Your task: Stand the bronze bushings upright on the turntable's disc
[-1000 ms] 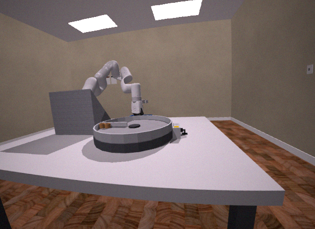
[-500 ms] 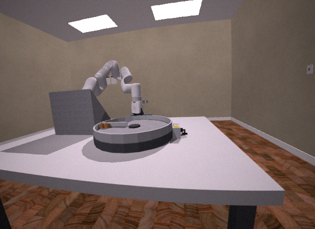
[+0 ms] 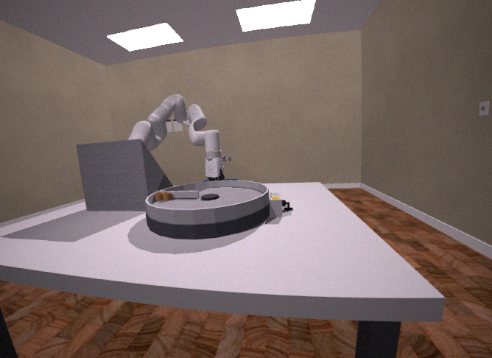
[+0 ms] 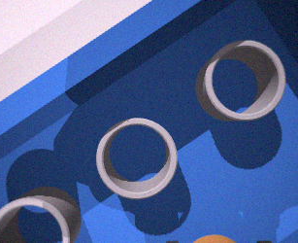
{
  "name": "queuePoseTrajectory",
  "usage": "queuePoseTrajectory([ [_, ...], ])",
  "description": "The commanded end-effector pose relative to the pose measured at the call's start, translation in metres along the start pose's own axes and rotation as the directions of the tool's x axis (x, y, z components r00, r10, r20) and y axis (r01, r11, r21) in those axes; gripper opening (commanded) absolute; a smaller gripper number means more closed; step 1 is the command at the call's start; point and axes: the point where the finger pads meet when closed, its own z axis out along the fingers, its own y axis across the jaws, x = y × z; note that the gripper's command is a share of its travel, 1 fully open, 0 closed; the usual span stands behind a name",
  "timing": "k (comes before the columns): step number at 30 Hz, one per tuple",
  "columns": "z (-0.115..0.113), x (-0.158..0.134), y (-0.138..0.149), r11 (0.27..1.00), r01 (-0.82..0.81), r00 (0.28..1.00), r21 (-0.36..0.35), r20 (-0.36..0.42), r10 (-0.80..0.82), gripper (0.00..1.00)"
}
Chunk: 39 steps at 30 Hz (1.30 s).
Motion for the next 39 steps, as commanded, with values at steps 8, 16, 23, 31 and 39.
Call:
queuePoseTrajectory([
  [8, -0.001, 0.001, 0.001, 1.0, 0.001, 1.0, -0.002, -0.001, -0.001, 0.0],
  [16, -0.001, 0.001, 0.001, 1.0, 0.001, 1.0, -0.002, -0.001, -0.001, 0.0],
  [23, -0.011, 0.001, 0.001, 1.0, 0.001, 1.0, -0.002, -0.001, -0.001, 0.0],
  [31, -0.033, 0.001, 0.001, 1.0, 0.001, 1.0, -0.002, -0.001, -0.001, 0.0],
  [39, -0.071, 0.001, 0.001, 1.0, 0.001, 1.0, -0.002, -0.001, -0.001, 0.0],
])
